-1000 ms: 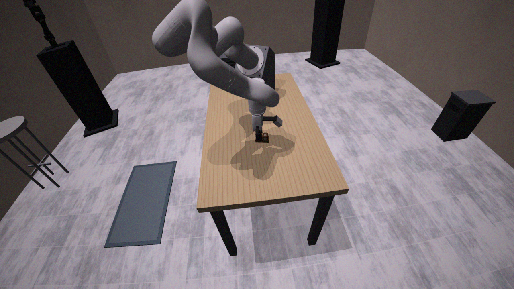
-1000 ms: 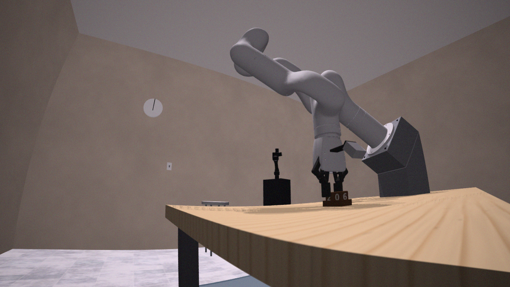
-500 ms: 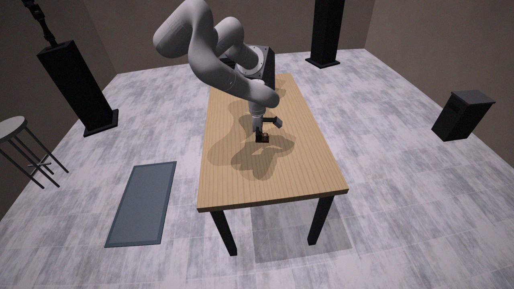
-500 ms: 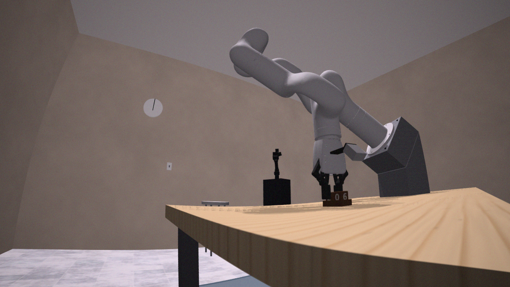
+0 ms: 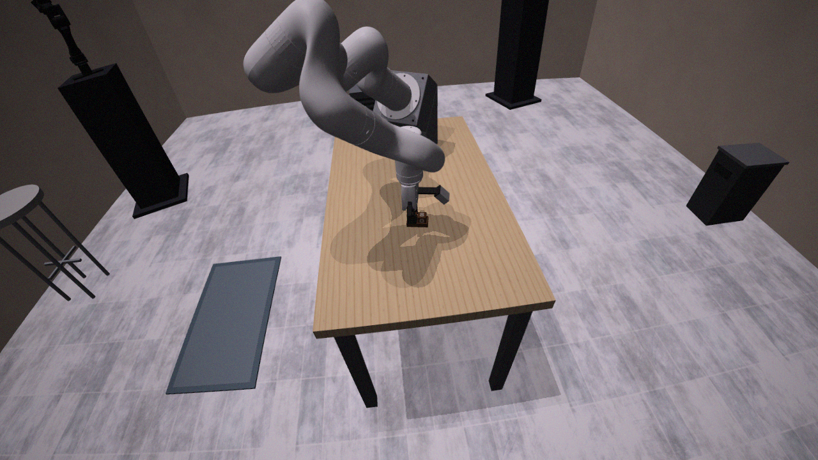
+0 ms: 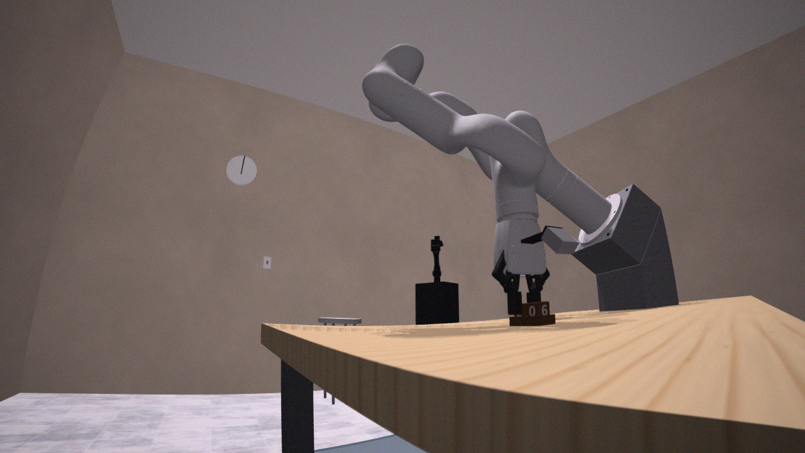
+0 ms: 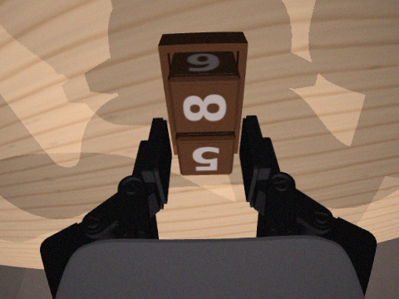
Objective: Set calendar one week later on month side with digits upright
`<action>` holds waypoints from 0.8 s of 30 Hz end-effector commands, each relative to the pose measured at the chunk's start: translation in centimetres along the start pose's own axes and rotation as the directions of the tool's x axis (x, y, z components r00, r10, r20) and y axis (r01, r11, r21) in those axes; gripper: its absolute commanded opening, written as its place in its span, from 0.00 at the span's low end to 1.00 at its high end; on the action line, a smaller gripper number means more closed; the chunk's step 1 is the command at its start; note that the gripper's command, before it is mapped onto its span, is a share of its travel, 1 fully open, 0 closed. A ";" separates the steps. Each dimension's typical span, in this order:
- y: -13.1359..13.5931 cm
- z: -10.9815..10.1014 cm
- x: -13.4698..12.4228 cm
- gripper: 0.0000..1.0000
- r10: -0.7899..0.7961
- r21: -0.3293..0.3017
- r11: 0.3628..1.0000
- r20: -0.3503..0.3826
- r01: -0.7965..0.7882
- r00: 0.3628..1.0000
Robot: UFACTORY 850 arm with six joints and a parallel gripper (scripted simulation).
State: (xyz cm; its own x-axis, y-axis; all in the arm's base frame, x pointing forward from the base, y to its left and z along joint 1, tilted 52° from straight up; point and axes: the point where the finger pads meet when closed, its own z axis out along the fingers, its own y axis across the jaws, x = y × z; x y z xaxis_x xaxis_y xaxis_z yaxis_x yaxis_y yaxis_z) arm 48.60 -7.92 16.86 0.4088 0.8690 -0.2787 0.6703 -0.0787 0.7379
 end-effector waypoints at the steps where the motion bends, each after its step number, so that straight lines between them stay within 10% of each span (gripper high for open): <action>1: 0.0 0.0 0.0 0.47 0.000 0.000 1.000 0.000 0.000 1.000; 24: 0.0 0.0 0.0 0.27 0.000 0.000 1.000 0.000 0.000 1.000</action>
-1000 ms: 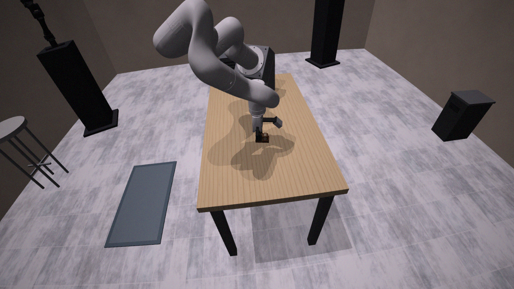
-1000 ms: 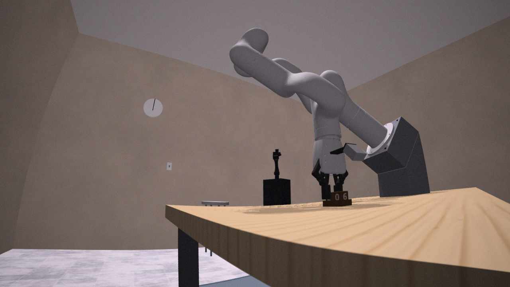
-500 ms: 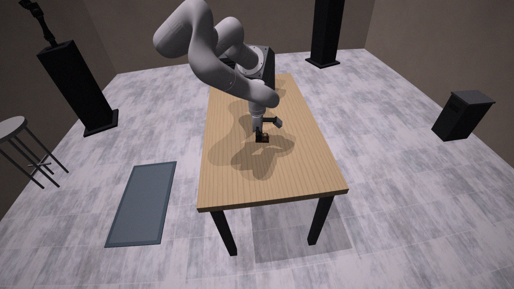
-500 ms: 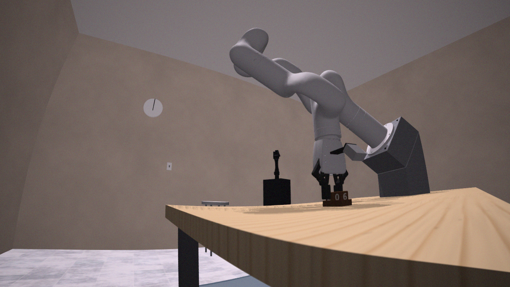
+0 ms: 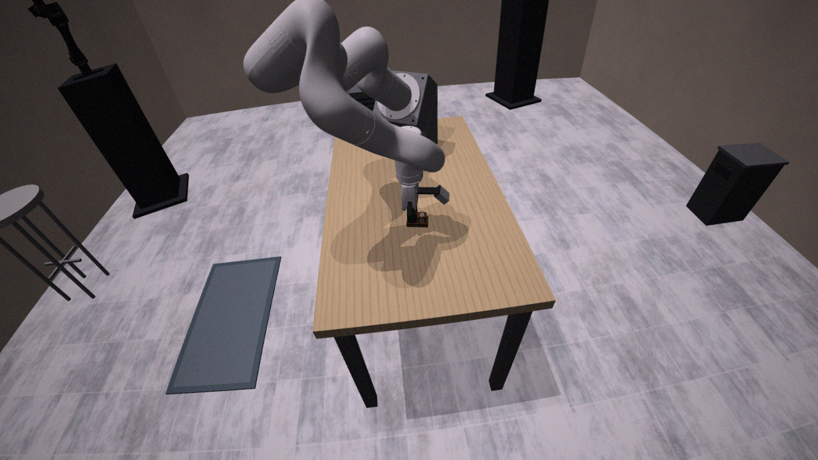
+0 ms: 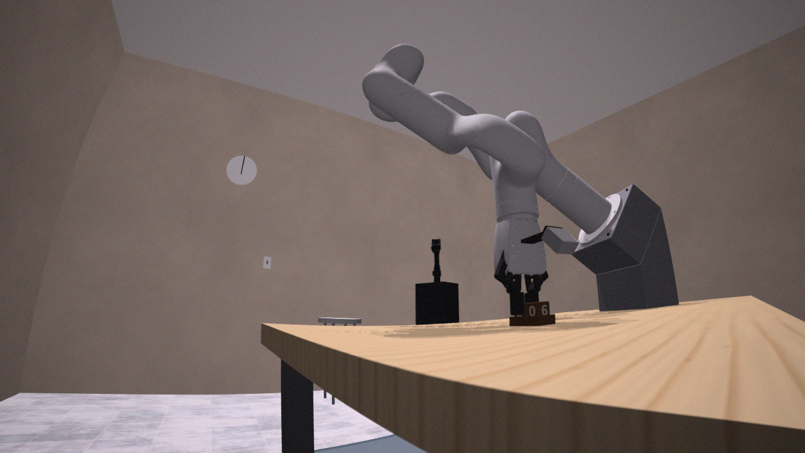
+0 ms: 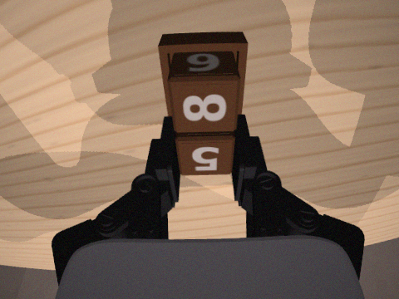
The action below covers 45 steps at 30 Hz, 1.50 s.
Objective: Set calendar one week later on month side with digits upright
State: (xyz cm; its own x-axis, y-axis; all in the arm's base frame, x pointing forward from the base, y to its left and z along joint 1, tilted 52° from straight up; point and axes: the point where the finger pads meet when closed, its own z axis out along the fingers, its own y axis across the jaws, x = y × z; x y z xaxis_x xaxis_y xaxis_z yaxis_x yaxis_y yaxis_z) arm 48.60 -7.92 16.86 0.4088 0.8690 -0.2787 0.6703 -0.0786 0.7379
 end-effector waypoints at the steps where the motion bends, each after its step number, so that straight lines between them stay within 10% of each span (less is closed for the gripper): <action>1: 0.0 0.0 0.0 0.27 0.000 0.000 1.000 0.000 0.000 1.000; 25: 0.0 -0.2 0.0 0.27 0.000 0.000 1.000 0.000 0.000 1.000; 45: 0.0 -9.9 0.0 0.27 0.000 0.000 1.000 0.000 0.000 1.000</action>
State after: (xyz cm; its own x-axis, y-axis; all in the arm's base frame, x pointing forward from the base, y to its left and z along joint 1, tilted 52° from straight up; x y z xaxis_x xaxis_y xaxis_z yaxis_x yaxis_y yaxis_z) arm 43.60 -3.95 21.66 0.4061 0.8720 -0.2733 0.6675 -0.0787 0.7404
